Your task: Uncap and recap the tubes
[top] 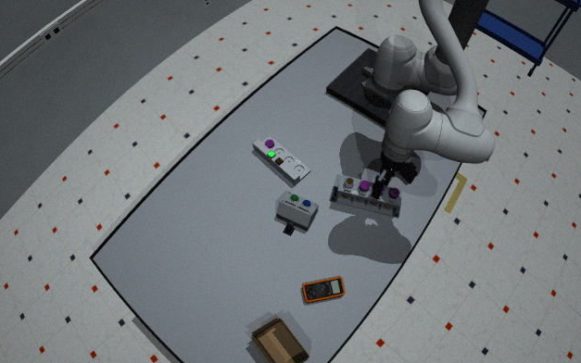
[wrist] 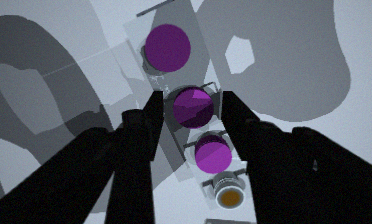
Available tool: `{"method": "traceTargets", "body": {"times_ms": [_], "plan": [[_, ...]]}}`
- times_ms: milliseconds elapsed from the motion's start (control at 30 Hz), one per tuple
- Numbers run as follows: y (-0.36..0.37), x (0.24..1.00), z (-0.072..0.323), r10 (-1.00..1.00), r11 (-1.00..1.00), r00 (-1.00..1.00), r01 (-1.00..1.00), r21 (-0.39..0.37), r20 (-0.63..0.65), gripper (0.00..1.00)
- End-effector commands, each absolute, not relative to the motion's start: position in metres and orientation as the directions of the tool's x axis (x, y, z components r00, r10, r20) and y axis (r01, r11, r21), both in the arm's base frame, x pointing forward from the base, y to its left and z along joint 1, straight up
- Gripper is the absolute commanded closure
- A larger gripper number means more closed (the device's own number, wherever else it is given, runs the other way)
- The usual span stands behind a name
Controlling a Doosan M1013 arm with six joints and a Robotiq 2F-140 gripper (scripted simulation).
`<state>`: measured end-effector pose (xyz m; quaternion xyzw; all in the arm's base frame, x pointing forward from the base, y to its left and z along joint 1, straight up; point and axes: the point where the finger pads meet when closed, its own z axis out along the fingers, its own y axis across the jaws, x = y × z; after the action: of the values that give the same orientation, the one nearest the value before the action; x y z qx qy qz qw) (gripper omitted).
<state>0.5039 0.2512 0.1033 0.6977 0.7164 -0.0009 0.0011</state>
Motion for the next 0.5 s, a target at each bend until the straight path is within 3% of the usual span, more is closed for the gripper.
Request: {"method": "traceTargets", "body": {"times_ms": [0, 133, 467], "plan": [[0.2514, 0.5042, 0.1038, 1.000, 0.026, -0.026, 1.000, 0.001, -0.002, 0.59], [0.2514, 0.5043, 0.1038, 1.000, 0.026, -0.026, 1.000, 0.001, -0.002, 0.59], [0.2514, 0.5042, 0.1048, 0.926, 0.377, -0.377, 0.926, 0.000, -0.002, 0.59]]}}
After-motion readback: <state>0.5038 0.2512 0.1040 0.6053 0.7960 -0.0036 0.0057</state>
